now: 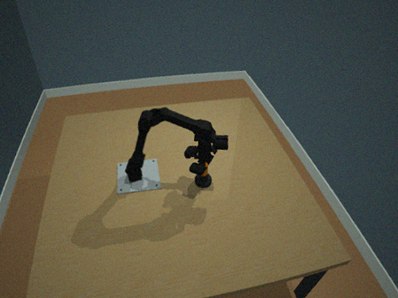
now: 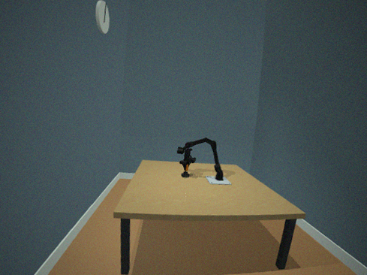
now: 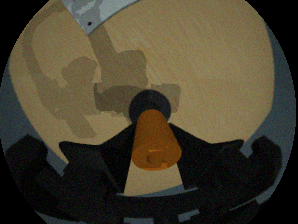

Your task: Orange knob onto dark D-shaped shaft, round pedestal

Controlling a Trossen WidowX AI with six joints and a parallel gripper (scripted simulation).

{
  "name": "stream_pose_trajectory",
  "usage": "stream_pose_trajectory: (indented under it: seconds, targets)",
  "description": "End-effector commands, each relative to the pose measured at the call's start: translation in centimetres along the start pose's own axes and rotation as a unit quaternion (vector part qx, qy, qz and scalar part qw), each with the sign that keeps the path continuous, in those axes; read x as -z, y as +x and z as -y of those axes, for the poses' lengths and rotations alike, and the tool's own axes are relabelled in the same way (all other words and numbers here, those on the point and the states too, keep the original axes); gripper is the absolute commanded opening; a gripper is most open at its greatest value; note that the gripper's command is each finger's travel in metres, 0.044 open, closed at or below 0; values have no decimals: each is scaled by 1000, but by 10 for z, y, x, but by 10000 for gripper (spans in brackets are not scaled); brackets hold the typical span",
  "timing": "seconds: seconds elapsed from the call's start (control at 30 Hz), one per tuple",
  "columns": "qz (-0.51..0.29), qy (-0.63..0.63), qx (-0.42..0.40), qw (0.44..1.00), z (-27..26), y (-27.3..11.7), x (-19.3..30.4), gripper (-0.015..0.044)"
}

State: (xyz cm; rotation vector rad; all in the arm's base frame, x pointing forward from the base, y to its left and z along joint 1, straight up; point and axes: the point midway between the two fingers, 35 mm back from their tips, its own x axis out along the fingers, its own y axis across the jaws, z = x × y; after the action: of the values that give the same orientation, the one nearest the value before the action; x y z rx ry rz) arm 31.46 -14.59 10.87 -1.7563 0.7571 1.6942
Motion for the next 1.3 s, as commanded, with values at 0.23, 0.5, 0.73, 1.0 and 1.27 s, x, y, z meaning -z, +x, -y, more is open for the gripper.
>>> stream_pose_trajectory:
  seconds: [0.23, 0.5, 0.73, 1.0, 1.27]
  targets:
    - [-1, -4, -1, 1000, 1, -2, 4, 0]
    - [-1, -4, -1, 1000, 1, 1, 4, 0]
    - [-1, -4, -1, 1000, 1, 1, 3, 0]
    - [-1, -4, -1, 1000, -1, -2, 0, 0]
    - [-1, -109, -1, 994, -1, 0, 0, 0]
